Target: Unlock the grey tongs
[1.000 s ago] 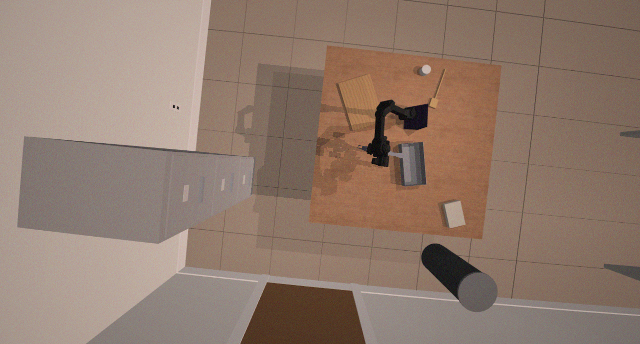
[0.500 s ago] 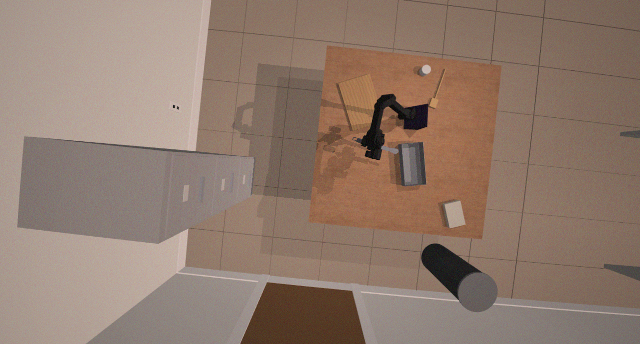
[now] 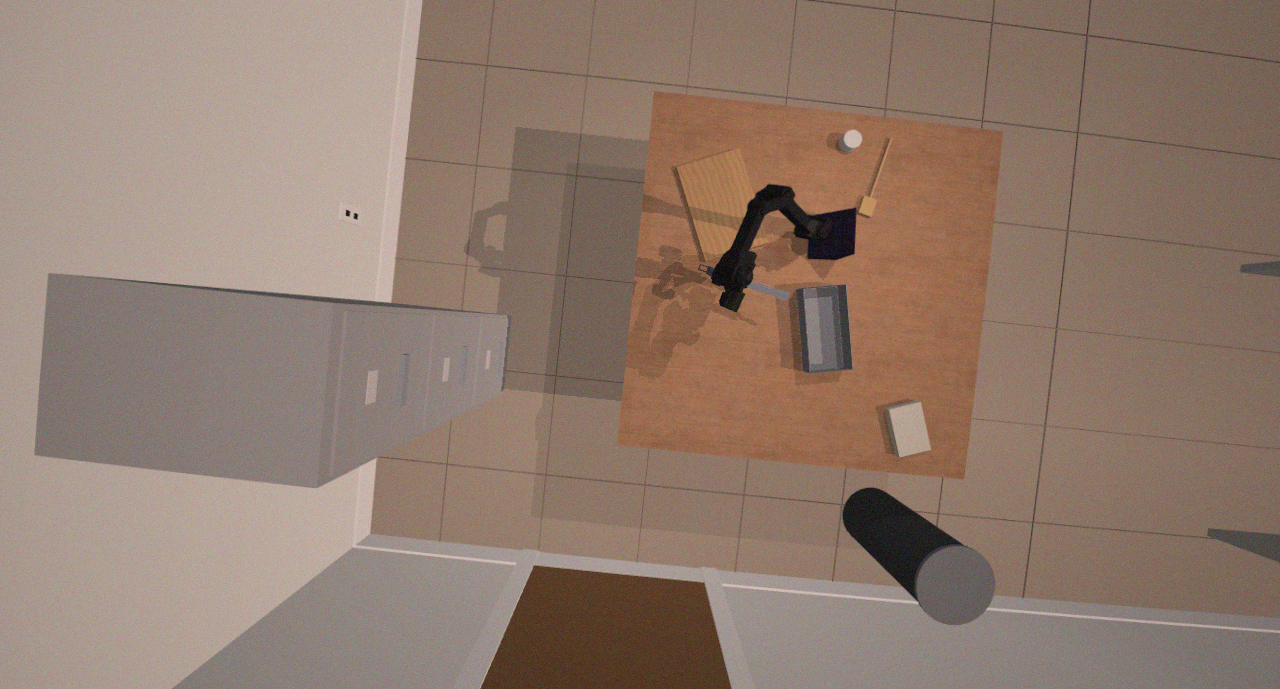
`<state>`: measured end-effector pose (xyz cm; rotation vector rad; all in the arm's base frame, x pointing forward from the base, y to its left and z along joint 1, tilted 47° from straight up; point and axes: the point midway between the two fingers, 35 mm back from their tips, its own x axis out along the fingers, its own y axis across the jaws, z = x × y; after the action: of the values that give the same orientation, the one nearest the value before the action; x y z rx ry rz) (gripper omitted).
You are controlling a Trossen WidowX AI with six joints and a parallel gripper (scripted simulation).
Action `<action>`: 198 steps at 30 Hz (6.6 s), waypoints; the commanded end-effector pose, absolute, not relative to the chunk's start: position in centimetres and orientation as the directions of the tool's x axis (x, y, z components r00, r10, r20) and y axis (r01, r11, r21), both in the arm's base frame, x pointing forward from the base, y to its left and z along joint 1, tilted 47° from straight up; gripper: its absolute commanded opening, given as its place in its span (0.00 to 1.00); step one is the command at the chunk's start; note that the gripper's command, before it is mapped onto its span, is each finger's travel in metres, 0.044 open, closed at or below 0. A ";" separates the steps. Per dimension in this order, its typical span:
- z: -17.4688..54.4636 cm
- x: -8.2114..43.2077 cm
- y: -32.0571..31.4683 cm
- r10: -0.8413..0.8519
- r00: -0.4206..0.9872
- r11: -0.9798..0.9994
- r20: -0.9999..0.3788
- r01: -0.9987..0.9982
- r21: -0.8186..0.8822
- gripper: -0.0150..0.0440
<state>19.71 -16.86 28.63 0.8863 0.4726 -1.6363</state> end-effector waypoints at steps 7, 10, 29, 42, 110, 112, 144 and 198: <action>28.9 16.8 -18.7 -0.581 -0.064 -0.322 -0.811 0.933 0.158 0.00; 28.9 16.1 -19.3 -0.565 -0.063 -0.340 -0.823 0.926 0.162 0.00; 29.4 11.3 -21.5 -0.494 -0.037 -0.404 -0.869 0.894 0.191 0.00; 29.8 8.0 -22.4 -0.465 -0.002 -0.441 -0.885 0.868 0.229 0.00; 35.1 -7.2 -20.0 -0.716 0.024 -0.436 -0.698 0.766 0.473 0.00; 35.3 -7.6 -19.8 -0.726 0.015 -0.433 -0.688 0.767 0.474 0.00; 37.6 -9.6 -17.0 -0.863 -0.253 -0.472 -0.437 0.712 0.520 0.00; 40.2 -6.5 -10.8 -0.739 -0.607 -0.437 0.293 0.762 0.477 0.00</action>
<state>-6.91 -10.87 40.05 -0.0271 -0.7257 -2.1047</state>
